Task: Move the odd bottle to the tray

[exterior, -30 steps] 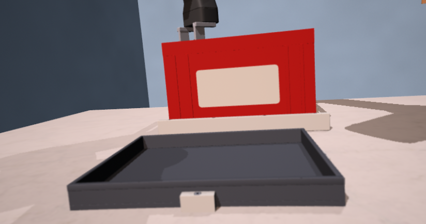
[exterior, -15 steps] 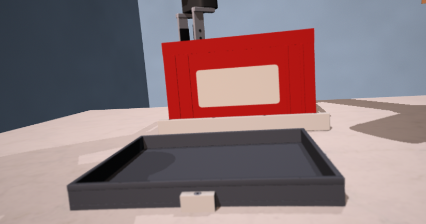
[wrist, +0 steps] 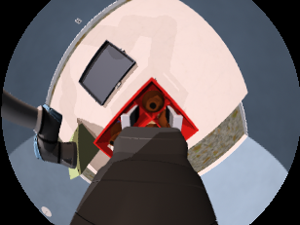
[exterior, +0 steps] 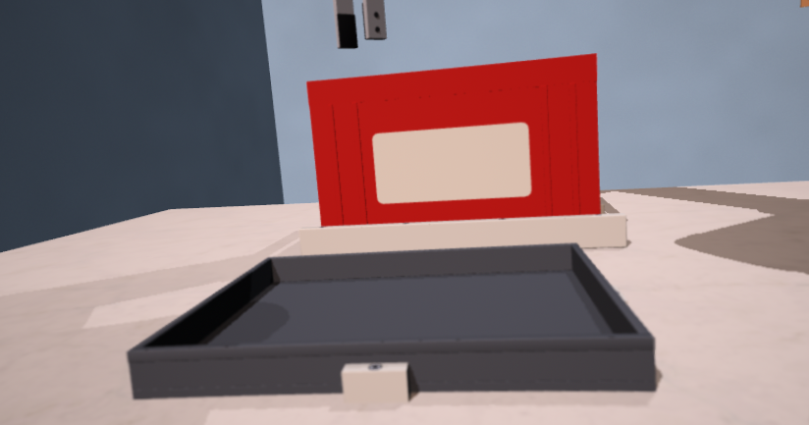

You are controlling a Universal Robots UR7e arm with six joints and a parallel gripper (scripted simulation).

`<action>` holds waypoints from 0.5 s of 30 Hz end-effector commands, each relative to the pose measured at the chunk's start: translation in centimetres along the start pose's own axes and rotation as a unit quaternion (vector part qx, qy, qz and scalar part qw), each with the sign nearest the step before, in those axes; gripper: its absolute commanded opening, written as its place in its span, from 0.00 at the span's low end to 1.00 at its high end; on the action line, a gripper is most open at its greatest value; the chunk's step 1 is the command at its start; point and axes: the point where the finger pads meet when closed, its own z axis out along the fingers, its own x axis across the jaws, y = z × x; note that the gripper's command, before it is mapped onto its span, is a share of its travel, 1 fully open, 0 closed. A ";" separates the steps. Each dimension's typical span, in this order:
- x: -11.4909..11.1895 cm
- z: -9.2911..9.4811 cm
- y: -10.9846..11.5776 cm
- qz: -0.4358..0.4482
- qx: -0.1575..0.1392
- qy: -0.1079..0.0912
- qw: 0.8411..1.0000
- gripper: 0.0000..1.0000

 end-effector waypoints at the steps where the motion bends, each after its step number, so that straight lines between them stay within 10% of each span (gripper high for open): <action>1: 0.0 -0.6 0.0 0.000 0.000 0.000 1.000 1.00; 11: 0.0 -1.2 0.0 0.000 0.000 0.000 1.000 1.00; 12: 0.0 -1.2 0.0 0.000 0.000 0.000 1.000 0.00; 15: 0.0 -1.2 0.0 0.000 0.000 0.000 1.000 0.00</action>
